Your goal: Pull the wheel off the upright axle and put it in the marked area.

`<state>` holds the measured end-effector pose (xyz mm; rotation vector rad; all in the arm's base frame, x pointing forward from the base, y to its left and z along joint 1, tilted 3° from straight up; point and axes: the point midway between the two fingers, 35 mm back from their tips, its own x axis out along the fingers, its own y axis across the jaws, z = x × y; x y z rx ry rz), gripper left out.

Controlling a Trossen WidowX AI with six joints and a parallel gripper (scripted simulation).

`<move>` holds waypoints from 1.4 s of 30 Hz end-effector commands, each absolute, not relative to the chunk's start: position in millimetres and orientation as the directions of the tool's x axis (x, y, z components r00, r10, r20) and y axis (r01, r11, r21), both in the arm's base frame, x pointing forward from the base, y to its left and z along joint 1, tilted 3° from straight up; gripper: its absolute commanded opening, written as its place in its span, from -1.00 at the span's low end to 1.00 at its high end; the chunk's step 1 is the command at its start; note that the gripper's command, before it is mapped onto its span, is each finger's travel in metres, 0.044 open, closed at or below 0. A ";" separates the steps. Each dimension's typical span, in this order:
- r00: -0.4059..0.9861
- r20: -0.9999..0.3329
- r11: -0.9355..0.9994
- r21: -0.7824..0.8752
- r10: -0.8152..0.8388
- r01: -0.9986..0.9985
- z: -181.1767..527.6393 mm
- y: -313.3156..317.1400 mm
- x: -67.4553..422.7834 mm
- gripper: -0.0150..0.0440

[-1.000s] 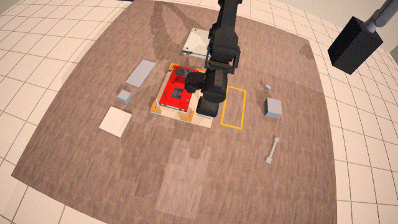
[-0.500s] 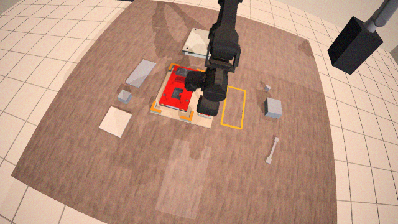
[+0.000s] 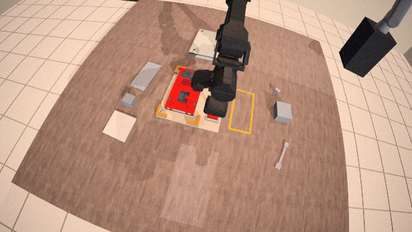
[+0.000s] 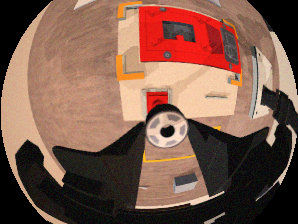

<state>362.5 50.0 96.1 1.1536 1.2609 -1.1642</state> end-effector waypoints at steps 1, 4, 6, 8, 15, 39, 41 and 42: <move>-0.006 -1.000 0.072 -0.005 0.014 0.997 111.7 50.2 363.5 -0.49; -0.006 -1.000 0.071 -0.005 0.014 0.997 120.7 49.3 362.8 -0.49; -0.013 -1.000 0.070 -0.012 0.008 0.997 113.3 49.3 362.5 -0.49; -0.012 -1.000 0.071 -0.012 0.009 0.997 113.7 52.2 361.3 -0.49; -0.007 -1.000 0.082 -0.006 0.013 0.997 116.7 78.8 348.9 -0.49; -0.012 -1.000 0.072 -0.010 0.024 0.997 120.1 153.5 296.9 -0.49; -0.012 -1.000 0.072 -0.010 0.025 0.997 115.7 153.7 296.9 -0.49; -0.012 -1.000 0.072 -0.010 0.025 0.997 113.2 153.8 296.9 -0.49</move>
